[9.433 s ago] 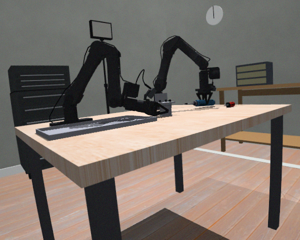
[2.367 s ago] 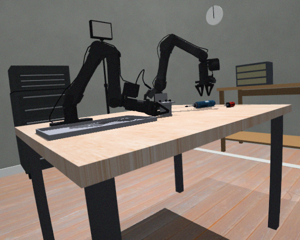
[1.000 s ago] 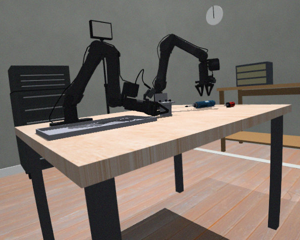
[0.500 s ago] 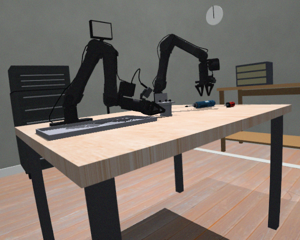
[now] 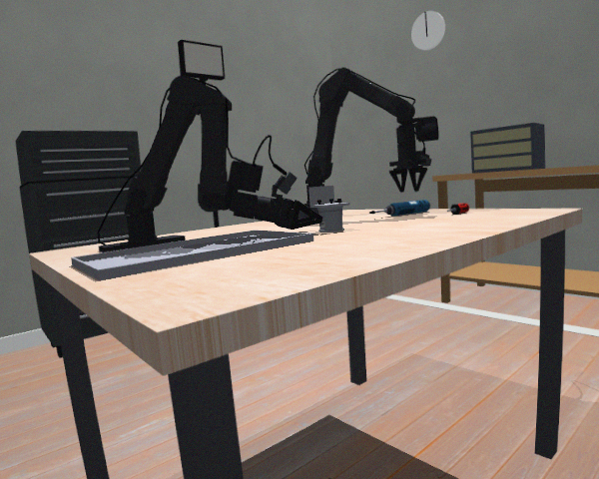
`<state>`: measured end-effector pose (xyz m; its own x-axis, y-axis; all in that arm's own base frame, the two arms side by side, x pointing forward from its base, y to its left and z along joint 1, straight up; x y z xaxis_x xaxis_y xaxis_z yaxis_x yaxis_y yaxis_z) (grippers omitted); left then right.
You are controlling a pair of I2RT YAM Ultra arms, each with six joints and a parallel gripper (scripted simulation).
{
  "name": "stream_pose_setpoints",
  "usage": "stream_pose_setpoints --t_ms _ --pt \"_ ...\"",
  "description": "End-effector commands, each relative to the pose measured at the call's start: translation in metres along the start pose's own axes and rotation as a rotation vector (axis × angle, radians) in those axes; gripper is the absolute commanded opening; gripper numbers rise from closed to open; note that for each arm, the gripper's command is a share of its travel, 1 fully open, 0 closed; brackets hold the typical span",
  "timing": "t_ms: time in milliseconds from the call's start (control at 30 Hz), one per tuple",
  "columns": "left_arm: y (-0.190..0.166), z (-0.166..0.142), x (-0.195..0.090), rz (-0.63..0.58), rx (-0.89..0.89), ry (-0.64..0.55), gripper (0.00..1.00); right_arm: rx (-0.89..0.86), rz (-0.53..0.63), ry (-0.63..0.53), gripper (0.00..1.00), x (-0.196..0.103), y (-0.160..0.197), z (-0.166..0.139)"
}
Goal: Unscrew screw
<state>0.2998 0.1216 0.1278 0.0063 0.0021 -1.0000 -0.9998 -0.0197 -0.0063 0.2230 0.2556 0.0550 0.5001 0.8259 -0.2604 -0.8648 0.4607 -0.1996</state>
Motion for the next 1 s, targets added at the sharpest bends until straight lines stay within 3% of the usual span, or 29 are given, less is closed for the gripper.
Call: stream_pose_setpoints --t_ms 0,433,967 --pt "0.0 0.0 -0.004 -0.005 0.002 -0.002 0.65 -0.006 0.008 0.002 0.86 -0.007 -0.001 0.001" --pt "0.0 0.0 -0.004 -0.005 0.002 -0.002 0.65 -0.004 0.011 0.011 0.86 -0.026 0.0 -0.002" --pt "0.0 0.0 -0.004 -0.005 0.002 -0.002 0.65 -0.01 0.011 -0.007 0.86 -0.03 -0.007 0.031"
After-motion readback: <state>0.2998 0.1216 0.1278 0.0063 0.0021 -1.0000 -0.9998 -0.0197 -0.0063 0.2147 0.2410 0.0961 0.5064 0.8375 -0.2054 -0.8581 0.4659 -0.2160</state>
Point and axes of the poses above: on each arm, the point where the finger pads meet when closed, its own x axis out along the fingers, its own y axis across the jaws, z = x × y, the point moved 9 cm from there along -x, back along the fingers, and after that the axes turned 12 degrees about -x, right-handed, at the moved point
